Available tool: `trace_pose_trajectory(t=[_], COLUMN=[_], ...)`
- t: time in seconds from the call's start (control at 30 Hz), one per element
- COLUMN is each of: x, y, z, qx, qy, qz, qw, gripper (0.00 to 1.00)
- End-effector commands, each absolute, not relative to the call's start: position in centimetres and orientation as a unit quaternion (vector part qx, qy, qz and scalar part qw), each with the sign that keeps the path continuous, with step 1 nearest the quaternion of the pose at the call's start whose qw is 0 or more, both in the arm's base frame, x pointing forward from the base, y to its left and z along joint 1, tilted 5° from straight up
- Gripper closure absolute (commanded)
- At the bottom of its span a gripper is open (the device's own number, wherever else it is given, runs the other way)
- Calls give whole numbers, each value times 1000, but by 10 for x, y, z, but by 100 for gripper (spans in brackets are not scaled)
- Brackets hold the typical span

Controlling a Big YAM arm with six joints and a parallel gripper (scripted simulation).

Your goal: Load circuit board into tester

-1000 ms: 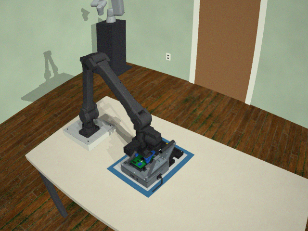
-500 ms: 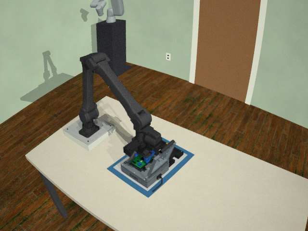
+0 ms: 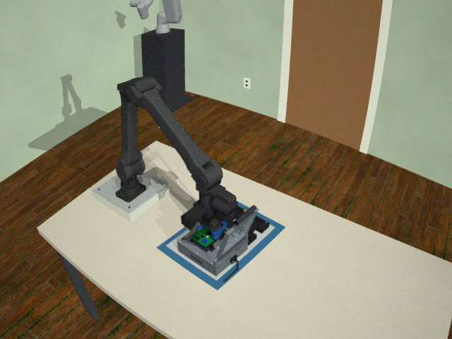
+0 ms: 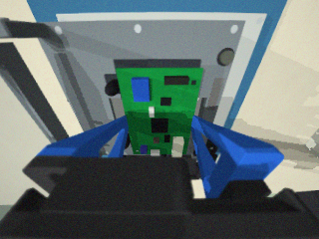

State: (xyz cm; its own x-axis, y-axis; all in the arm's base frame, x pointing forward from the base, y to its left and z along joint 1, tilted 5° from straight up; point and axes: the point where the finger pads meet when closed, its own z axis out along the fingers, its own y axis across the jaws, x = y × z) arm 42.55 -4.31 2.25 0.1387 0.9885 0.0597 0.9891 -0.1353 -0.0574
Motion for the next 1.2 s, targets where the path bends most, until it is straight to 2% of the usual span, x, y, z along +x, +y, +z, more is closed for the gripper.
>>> trace_pose_trajectory(t=[0.0, 1.17], x=[446, 438], y=[-42, -41], z=[45, 28], qx=[-753, -753], qy=[-658, -658], qz=[-27, -15], qw=[13, 26], gripper=[28, 28])
